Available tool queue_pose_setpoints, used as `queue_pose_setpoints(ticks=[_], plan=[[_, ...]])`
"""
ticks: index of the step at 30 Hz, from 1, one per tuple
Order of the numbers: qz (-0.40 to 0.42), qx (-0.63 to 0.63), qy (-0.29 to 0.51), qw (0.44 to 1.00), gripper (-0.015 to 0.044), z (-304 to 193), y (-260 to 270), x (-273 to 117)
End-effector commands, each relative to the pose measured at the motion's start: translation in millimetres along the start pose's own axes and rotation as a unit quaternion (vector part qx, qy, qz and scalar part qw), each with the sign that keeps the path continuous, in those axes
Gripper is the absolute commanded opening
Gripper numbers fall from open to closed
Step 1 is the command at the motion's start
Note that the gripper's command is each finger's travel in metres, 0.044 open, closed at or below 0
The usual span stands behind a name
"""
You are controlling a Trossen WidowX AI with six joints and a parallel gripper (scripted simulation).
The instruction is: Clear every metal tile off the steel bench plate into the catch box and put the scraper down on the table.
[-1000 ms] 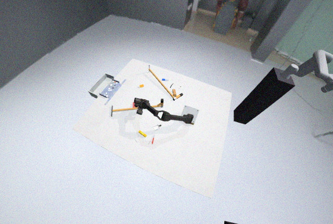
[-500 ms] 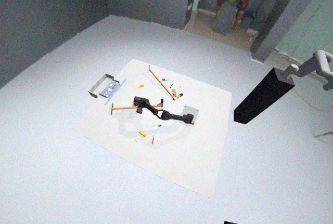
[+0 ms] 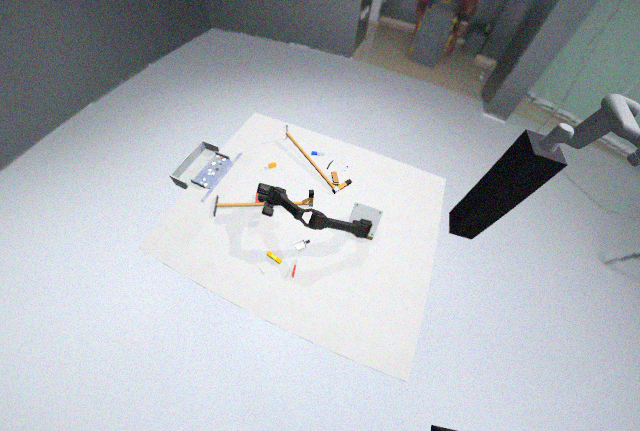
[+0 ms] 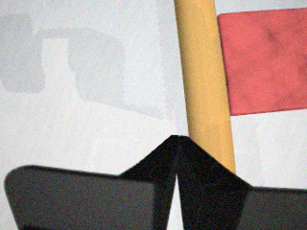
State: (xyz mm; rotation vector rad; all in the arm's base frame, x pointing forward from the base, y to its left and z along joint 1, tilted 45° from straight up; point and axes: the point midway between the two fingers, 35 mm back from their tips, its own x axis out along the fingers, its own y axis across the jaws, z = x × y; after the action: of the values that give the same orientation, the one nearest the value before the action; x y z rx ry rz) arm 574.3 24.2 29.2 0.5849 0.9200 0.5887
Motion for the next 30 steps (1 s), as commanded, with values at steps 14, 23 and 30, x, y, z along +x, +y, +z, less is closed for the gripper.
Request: queue_pose_setpoints(ticks=[14,23,30], plan=[[-0.005,0.003,0.005,1.0,0.0,-3.2,-18.5,5.5],[-0.005,0.003,0.005,1.0,0.0,-3.2,-18.5,5.5],[-0.005,0.003,0.005,1.0,0.0,-3.2,-18.5,5.5]])
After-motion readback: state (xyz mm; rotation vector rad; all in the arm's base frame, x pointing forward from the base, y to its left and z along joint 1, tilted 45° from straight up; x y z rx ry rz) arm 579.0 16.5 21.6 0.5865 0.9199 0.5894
